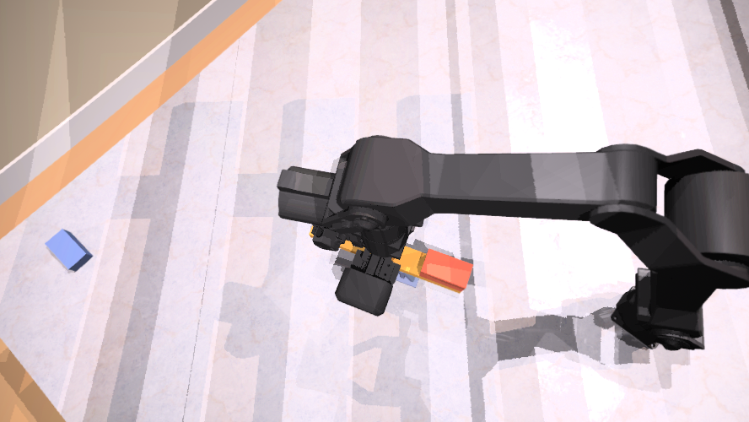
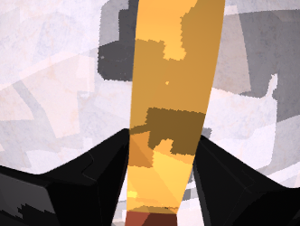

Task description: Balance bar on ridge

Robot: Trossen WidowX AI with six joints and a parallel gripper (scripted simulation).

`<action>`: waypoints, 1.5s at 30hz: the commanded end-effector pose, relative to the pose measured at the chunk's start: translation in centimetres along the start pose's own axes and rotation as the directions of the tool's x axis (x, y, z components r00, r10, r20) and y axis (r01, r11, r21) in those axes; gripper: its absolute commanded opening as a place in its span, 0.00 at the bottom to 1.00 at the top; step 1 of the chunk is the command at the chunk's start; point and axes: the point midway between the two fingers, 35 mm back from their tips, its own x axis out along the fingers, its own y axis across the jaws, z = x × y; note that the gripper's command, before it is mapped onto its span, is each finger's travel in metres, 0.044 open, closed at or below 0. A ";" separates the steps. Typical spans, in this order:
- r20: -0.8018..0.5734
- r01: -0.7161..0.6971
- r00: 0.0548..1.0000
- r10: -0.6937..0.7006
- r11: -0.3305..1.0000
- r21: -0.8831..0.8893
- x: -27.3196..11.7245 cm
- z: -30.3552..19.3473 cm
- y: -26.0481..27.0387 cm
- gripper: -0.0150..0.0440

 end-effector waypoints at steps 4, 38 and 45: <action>0.002 -0.003 1.000 0.003 1.000 0.003 0.0 0.0 0.0 0.25; 0.002 -0.003 1.000 0.003 1.000 0.003 0.3 0.0 0.0 0.25; 0.002 -0.003 1.000 0.003 1.000 0.003 0.4 0.0 0.0 0.25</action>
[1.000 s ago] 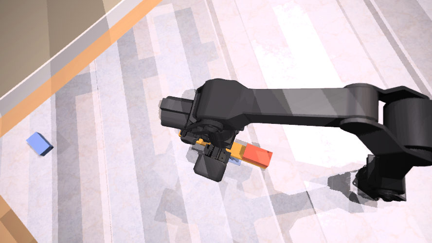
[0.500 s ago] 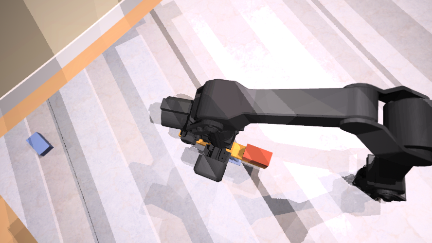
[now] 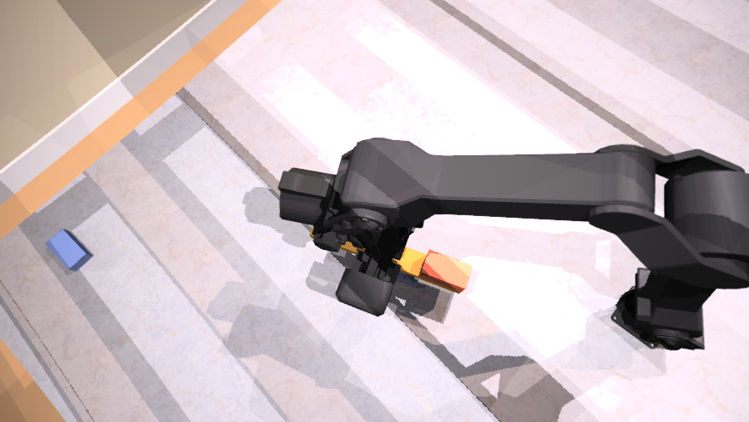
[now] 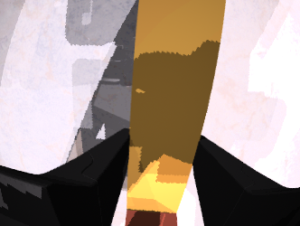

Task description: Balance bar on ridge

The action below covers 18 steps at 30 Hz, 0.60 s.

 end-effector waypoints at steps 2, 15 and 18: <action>0.001 -0.002 1.000 0.002 1.000 0.003 0.0 0.0 0.0 0.25; 0.001 -0.002 1.000 0.002 1.000 0.003 0.2 0.0 0.0 0.25; 0.001 -0.002 1.000 0.002 1.000 0.003 0.2 0.0 0.0 0.25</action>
